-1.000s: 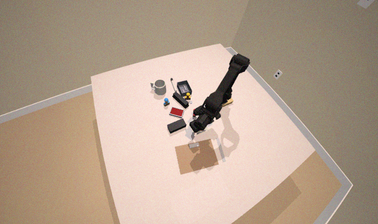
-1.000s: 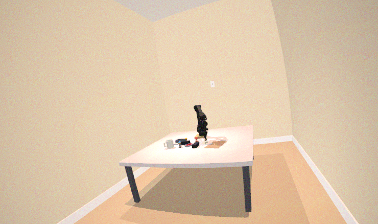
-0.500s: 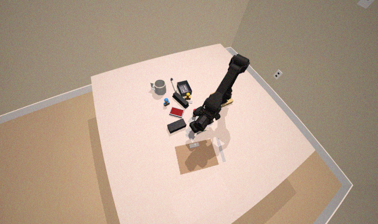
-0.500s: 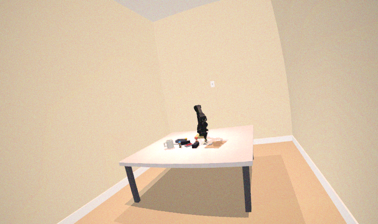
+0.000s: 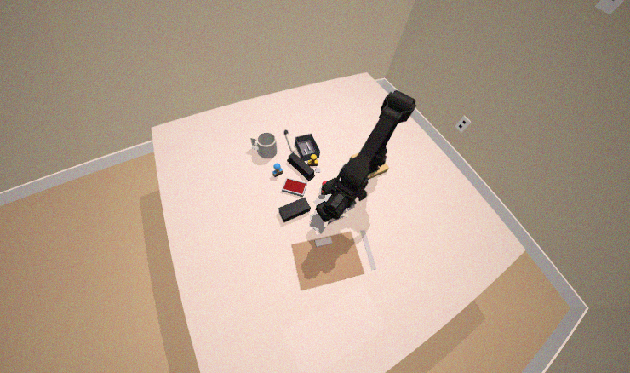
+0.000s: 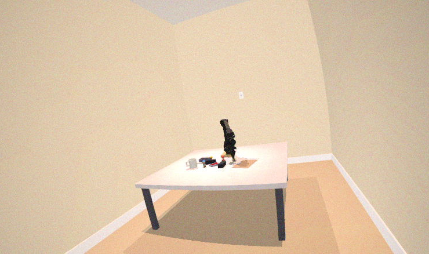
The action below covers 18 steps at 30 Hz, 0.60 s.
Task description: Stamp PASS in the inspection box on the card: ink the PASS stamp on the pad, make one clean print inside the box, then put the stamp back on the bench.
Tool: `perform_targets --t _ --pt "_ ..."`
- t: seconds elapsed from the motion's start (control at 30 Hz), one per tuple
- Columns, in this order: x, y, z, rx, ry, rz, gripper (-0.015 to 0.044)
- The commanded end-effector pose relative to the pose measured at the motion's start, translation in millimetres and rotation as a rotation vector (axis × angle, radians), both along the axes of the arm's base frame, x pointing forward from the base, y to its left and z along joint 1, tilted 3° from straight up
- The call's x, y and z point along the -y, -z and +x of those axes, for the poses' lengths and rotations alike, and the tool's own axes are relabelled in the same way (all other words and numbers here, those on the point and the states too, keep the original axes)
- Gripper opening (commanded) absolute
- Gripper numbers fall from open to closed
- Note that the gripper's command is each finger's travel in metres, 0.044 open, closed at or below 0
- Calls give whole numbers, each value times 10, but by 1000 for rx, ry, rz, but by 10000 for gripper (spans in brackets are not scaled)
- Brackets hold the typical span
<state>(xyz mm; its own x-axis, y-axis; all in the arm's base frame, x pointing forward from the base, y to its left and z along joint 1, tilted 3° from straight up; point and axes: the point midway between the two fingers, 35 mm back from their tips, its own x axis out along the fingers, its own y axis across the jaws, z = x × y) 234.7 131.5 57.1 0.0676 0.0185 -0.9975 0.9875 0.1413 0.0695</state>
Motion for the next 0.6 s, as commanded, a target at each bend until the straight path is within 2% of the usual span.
perform_targets --t 0.0,0.57 --pt "3 8 5 3 4 -2 0" --pt "2 46 8 3 3 -2 0"
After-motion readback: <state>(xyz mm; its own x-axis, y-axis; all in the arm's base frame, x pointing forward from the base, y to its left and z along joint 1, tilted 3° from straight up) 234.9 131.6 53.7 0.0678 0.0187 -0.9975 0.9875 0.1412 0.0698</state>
